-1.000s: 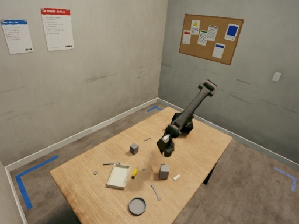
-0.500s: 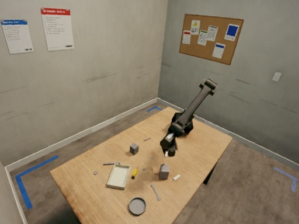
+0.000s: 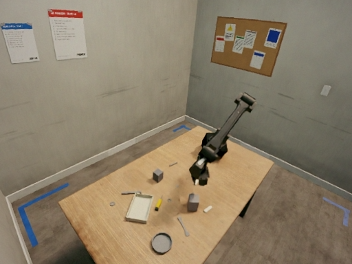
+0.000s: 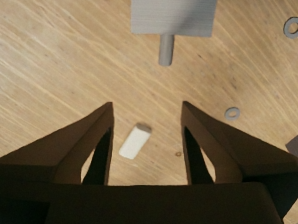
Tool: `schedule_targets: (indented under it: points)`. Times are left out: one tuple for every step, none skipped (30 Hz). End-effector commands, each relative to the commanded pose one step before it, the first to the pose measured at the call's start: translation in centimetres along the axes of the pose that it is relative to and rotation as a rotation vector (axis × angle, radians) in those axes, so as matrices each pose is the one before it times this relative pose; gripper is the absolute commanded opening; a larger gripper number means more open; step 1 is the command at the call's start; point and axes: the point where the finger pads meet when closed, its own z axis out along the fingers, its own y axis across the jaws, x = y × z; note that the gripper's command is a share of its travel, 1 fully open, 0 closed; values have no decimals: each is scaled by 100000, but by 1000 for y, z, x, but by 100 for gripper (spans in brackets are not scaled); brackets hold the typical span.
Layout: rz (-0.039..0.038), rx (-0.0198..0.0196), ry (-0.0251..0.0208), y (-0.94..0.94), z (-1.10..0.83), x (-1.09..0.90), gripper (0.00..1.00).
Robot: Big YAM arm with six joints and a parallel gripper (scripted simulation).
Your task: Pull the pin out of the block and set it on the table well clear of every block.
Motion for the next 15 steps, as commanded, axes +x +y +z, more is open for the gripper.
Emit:
schedule_targets:
  points:
    - [188, -28, -481, 15, 657, -459, 39]
    - [277, -1, 106, -87, 198, 23, 39]
    - [375, -1, 143, -117, 268, 32, 39]
    - [448, -1, 171, -138, 320, 39, 39]
    - [487, -1, 186, -149, 348, 44, 39]
    - [486, 0, 186, -148, 349, 46, 39]
    - [0, 0, 0, 0, 0, 0, 39]
    - [0, 0, 0, 0, 0, 0, 39]
    - [447, 1, 171, -135, 321, 44, 39]
    - [374, 1, 143, -112, 269, 38, 39]
    - [277, 1, 106, -83, 199, 28, 39]
    - [170, 1, 65, -51, 122, 18, 39]
    - [74, 0, 28, -22, 53, 8, 39]
    - [12, 0, 5, -4, 9, 1, 39]
    - [0, 0, 0, 0, 0, 0, 39]
